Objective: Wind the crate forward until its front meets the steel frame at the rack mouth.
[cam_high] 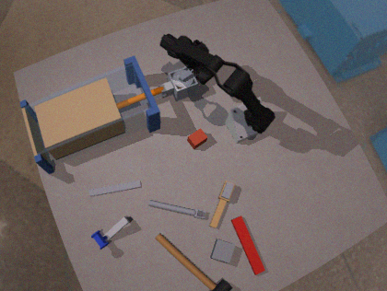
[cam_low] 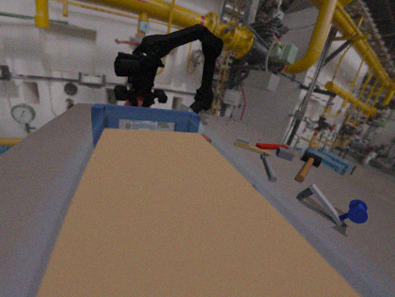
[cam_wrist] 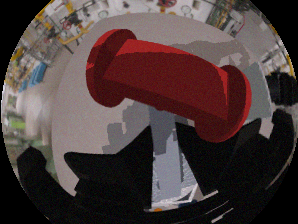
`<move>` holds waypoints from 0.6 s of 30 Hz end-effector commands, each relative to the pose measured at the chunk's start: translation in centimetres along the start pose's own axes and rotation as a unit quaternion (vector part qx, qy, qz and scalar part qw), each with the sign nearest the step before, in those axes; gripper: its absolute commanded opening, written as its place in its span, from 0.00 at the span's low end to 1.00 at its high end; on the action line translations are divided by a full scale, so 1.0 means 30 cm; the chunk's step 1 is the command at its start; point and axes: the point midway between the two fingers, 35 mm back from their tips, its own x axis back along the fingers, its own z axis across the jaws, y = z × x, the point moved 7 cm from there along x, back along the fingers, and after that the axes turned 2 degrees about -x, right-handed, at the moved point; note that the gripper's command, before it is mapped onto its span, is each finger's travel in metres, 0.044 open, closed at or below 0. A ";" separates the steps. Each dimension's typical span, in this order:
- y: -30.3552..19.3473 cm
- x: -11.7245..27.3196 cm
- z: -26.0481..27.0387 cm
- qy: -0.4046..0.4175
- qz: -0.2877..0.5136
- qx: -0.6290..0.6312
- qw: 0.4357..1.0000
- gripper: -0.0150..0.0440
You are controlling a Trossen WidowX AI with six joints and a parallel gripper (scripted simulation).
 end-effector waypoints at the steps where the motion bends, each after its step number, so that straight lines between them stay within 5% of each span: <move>1: -0.004 -0.009 0.001 0.002 0.001 0.004 1.000 0.25; 7: -0.007 -0.017 -0.004 -0.007 0.000 -0.013 1.000 0.25; 18: -0.004 -0.009 -0.001 -0.001 0.000 -0.001 1.000 0.74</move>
